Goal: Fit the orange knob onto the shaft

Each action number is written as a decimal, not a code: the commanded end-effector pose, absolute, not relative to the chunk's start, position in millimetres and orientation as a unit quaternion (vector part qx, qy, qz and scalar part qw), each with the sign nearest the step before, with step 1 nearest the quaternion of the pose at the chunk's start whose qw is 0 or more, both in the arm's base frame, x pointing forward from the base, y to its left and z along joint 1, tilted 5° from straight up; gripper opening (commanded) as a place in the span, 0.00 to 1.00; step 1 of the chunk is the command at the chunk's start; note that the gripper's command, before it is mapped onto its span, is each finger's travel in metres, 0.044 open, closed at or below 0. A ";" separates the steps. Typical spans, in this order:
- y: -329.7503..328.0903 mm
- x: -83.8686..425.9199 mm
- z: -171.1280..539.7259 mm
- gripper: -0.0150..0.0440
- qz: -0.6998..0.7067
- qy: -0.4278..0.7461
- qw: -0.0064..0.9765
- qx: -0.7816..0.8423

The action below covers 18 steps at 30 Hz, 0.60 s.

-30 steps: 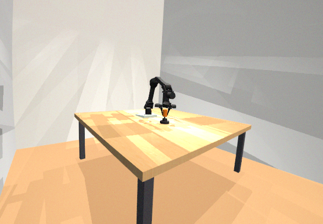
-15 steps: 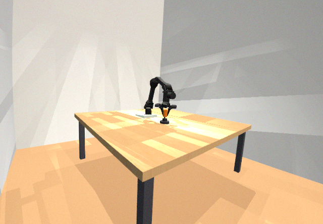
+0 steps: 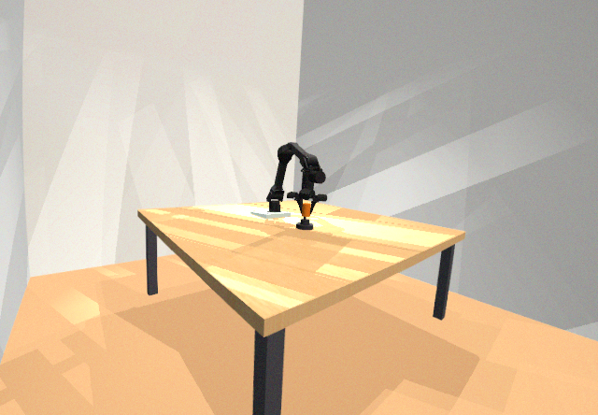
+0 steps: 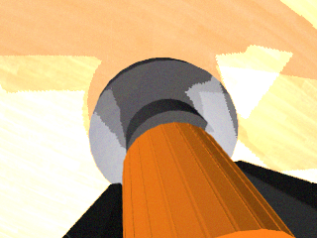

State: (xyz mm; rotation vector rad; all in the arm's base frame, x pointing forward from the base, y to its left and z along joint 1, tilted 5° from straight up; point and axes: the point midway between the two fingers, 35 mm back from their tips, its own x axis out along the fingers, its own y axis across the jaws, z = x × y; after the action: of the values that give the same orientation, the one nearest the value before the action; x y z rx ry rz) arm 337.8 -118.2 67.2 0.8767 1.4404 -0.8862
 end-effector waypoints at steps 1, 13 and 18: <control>-118.6 337.9 68.1 0.25 -0.381 0.614 0.580 0.376; -117.0 333.0 72.0 0.25 -0.440 0.573 0.540 0.431; -116.4 331.2 70.7 0.25 -0.443 0.571 0.537 0.434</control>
State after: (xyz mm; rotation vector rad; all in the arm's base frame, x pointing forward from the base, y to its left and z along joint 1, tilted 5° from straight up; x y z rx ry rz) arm 332.0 -116.3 69.5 1.0181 1.3759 -1.0388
